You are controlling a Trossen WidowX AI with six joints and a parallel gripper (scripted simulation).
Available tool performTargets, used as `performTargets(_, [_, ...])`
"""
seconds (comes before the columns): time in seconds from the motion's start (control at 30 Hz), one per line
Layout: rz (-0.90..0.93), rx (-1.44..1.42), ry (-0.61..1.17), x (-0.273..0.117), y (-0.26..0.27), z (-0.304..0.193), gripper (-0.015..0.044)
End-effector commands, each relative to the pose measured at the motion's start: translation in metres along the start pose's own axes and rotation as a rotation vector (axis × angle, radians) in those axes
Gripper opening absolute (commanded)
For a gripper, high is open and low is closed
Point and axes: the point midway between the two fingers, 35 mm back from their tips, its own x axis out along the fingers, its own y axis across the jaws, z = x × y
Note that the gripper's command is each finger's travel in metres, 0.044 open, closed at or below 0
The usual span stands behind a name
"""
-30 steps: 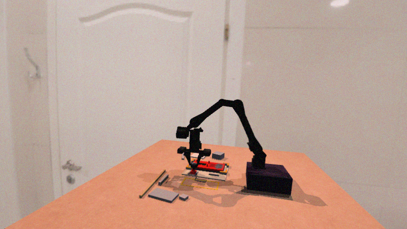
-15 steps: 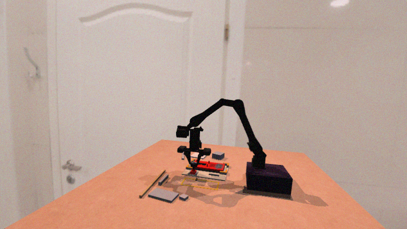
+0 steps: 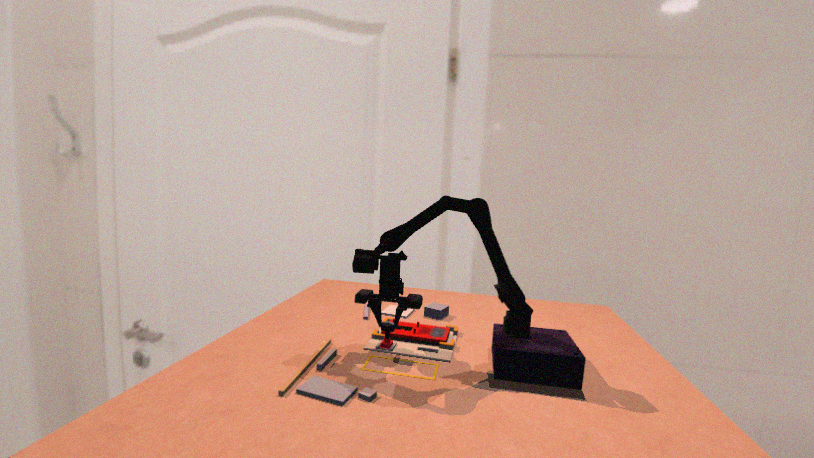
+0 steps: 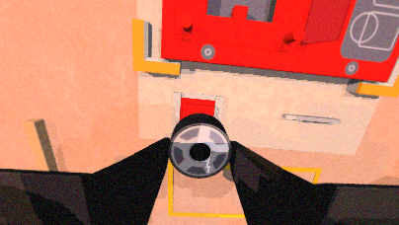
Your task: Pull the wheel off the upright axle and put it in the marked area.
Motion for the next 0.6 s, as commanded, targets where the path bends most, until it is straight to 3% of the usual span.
performTargets(0.0, [0.002,0.002,-0.001,-0.0027,0.0,0.0,0.0])
performTargets(0.57, [0.005,0.001,-0.001,-0.0084,-0.0002,0.0,0.0])
